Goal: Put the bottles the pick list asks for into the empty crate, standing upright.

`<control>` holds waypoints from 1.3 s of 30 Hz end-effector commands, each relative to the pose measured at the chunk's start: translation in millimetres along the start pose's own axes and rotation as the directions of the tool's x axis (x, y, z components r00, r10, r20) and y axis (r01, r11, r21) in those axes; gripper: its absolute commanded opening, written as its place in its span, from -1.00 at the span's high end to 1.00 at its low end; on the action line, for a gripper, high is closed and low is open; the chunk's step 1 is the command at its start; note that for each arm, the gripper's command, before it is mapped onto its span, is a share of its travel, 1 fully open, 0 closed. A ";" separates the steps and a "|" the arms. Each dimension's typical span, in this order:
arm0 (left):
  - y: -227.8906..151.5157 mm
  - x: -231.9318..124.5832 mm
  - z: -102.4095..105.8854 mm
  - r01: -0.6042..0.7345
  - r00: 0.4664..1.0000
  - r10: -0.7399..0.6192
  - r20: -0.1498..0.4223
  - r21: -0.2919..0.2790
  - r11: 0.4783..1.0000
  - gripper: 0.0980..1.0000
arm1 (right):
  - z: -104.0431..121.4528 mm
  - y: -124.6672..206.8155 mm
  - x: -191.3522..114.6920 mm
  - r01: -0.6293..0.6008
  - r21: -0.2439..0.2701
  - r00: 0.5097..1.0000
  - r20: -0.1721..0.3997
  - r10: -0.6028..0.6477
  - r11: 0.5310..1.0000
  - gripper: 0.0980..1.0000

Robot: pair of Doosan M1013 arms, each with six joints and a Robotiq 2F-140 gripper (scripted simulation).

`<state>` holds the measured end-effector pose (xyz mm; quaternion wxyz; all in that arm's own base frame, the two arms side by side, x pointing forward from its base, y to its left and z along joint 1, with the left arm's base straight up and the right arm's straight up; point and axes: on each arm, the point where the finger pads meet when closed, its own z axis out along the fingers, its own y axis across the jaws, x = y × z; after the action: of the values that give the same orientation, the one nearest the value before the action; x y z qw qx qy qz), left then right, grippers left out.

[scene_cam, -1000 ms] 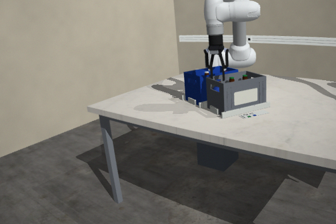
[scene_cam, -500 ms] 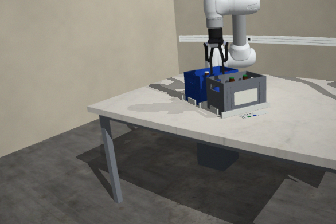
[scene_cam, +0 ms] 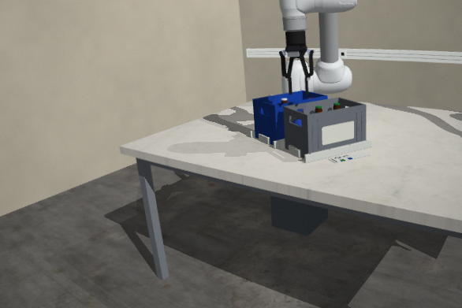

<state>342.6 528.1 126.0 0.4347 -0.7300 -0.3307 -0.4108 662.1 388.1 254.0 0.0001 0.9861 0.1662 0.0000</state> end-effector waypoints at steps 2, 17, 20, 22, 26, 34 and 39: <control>-0.1 0.6 0.1 0.000 1.000 0.000 -0.001 0.000 1.000 -1.00 | -2.0 -0.1 0.2 0.000 0.001 1.000 -0.001 0.000 1.000 0.24; -0.1 0.6 0.1 0.000 1.000 0.000 -0.001 0.000 1.000 -1.00 | -1.9 -0.1 0.2 0.000 0.001 1.000 -0.001 0.000 1.000 0.24; -0.1 0.6 0.1 0.000 1.000 0.000 -0.001 0.000 1.000 -1.00 | -1.9 -0.1 0.2 0.000 0.001 1.000 -0.001 0.000 1.000 0.24; -0.1 0.6 0.1 0.000 1.000 0.000 -0.001 0.000 1.000 -1.00 | -1.9 -0.1 0.2 0.000 0.001 1.000 -0.001 0.000 1.000 0.24; -0.1 0.6 0.1 0.000 1.000 0.000 -0.001 0.000 1.000 -1.00 | -1.9 -0.1 0.2 0.000 0.001 1.000 -0.001 0.000 1.000 0.24; -0.1 0.6 0.1 0.000 1.000 0.000 -0.001 0.000 1.000 -1.00 | -1.9 -0.1 0.2 0.000 0.001 1.000 -0.001 0.000 1.000 0.24; -0.1 0.6 0.1 0.000 1.000 0.000 -0.001 0.000 1.000 -1.00 | -3.2 -6.5 4.0 0.000 0.001 1.000 -0.001 0.000 1.000 0.24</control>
<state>342.6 528.1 126.0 0.4347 -0.7300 -0.3307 -0.4108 662.2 388.3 255.1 0.0001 0.9861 0.1661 0.0000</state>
